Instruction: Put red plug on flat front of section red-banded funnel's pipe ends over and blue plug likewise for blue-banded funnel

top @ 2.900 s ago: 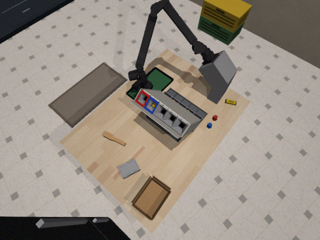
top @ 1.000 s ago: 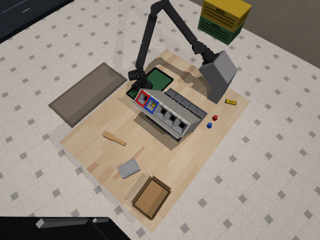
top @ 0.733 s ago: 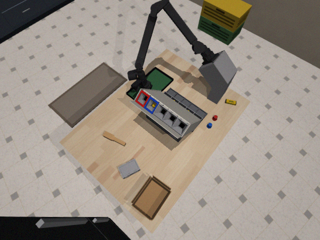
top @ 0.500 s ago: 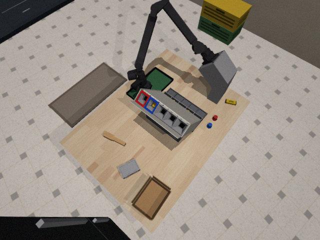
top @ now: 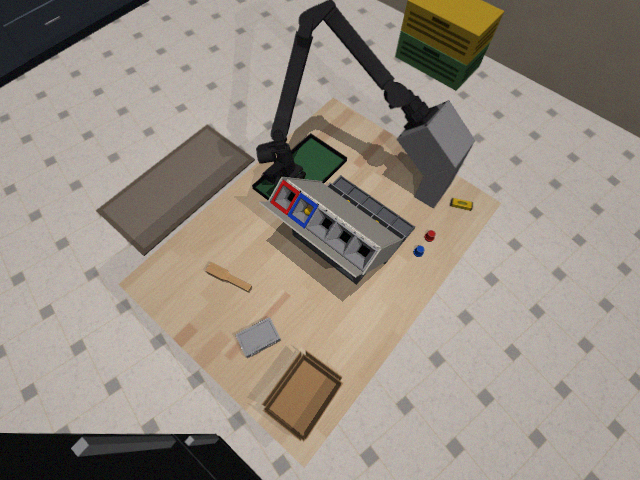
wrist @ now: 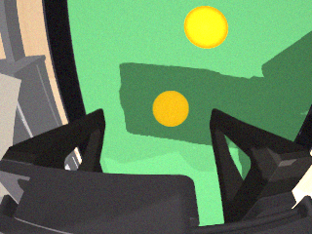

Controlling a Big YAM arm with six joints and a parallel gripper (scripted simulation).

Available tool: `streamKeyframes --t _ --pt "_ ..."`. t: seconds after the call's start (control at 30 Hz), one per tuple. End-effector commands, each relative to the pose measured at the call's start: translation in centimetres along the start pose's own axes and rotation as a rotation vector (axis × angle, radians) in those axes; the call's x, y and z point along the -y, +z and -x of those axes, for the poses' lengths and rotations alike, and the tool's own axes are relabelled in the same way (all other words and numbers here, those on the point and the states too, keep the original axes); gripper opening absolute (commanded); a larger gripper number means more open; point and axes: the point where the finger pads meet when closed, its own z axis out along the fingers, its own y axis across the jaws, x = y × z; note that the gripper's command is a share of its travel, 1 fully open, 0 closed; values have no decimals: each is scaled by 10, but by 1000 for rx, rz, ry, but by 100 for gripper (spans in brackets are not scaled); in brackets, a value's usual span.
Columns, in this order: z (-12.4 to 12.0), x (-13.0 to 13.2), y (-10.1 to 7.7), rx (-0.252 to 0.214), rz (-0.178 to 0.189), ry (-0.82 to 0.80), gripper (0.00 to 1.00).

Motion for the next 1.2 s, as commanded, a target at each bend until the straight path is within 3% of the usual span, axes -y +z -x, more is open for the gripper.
streamKeyframes --t 0.0,0.53,0.57,1.17 --pt "5 10 2 12 -9 2 80" --pt "6 13 7 13 -7 0 80" --pt "6 8 0 15 -5 -2 0" --pt "5 9 1 14 -6 -1 0"
